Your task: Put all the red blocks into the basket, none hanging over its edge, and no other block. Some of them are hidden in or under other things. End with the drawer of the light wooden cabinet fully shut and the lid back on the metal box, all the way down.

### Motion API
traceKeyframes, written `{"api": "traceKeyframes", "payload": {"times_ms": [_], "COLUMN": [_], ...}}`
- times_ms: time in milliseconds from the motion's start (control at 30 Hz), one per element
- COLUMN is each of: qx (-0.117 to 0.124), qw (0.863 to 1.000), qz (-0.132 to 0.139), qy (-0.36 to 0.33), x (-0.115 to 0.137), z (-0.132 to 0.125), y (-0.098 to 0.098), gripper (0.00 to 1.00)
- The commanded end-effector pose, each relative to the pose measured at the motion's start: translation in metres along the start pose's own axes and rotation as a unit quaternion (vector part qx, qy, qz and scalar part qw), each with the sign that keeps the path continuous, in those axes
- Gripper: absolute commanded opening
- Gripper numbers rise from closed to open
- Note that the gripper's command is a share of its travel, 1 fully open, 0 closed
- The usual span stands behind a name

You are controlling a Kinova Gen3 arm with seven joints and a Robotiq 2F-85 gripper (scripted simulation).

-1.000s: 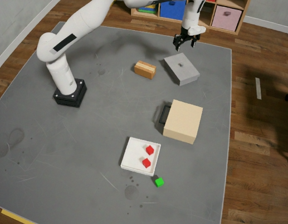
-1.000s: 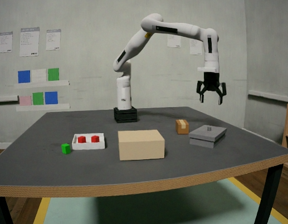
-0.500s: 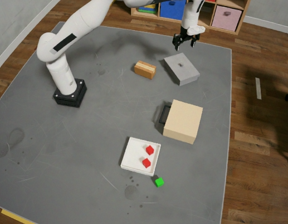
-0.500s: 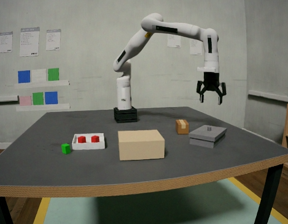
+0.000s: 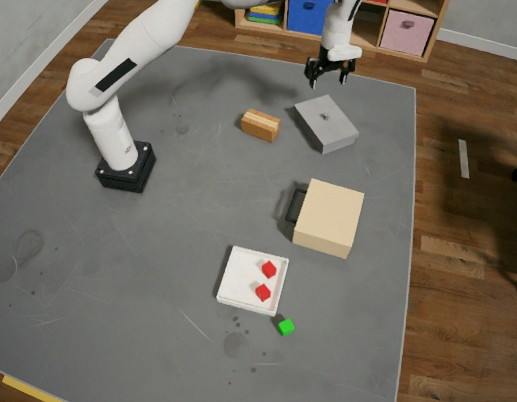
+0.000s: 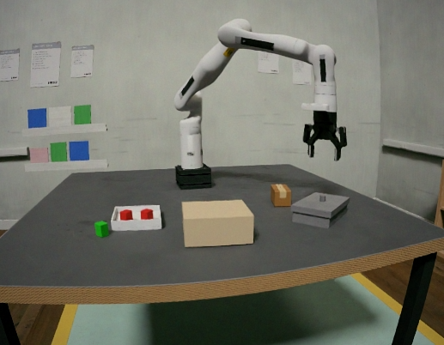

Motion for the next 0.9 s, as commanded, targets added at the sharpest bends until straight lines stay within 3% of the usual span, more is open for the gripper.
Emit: {"api": "traceKeyframes", "payload": {"times_ms": [0,433,700,767,867], "qx": [0.001,0.0,-0.002,-0.002,-0.002], "qw": [1.0,0.988,0.962,0.962,0.947], "qz": [0.001,0.004,0.006,0.006,0.006], "qy": [-0.031,-0.155,-0.272,-0.272,-0.321], "x": [-0.006,-0.025,-0.04,-0.04,-0.046], "z": [0.003,0.019,0.036,0.036,0.043], "y": [0.001,0.001,0.0,0.0,0.0], "gripper": [1.0,1.0,1.0,1.0,1.0]}}
Point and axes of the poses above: the point where the finger pads meet when closed, its own y axis back along the fingers, its own z axis across the jaws, x = y × z, the point moved 8 cm from there along y, back along the fingers, and after that the axes turned 14 degrees about y, right-handed, at the moved point
